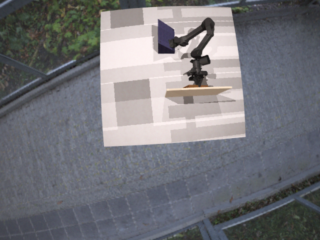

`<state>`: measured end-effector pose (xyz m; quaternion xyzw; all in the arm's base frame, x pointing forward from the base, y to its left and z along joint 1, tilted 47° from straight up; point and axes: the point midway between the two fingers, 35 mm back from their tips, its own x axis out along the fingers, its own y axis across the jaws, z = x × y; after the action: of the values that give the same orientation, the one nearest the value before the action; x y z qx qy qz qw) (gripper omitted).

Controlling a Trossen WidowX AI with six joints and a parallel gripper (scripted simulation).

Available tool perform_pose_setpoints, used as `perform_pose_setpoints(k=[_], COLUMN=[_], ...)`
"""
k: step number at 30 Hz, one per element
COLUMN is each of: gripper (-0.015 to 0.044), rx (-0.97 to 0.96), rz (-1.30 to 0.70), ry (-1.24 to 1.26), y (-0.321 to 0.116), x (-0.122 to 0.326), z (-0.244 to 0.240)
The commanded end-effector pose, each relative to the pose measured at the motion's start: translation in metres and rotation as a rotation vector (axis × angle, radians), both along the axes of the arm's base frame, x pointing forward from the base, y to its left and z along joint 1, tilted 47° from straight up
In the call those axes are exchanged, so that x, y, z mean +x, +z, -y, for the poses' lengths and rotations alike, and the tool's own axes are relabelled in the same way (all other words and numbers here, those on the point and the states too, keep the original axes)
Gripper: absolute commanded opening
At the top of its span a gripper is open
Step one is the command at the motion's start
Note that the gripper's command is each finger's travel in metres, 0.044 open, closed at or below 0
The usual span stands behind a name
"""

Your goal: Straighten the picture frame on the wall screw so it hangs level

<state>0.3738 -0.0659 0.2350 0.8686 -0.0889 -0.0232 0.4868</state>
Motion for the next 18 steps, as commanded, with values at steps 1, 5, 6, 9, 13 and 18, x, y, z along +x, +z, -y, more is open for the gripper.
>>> perform_pose_setpoints(k=[1,5,6,9,13,18], gripper=[0.0,0.0,0.0,0.0,0.0,0.0], rx=[0.003,0.003,0.003,0.004,0.004,0.001], rz=[0.005,0.005,0.005,0.005,0.005,0.003], ry=[-0.002,-0.002,-0.002,-0.002,-0.002,0.002], y=[0.0003,-0.0006,-0.0008,-0.0016,-0.0026,-0.0029], x=[-0.0002,0.0,0.0,0.0002,0.0004,0.0006], z=[0.0006,-0.0001,-0.0002,-0.0008,-0.0016,-0.0024])
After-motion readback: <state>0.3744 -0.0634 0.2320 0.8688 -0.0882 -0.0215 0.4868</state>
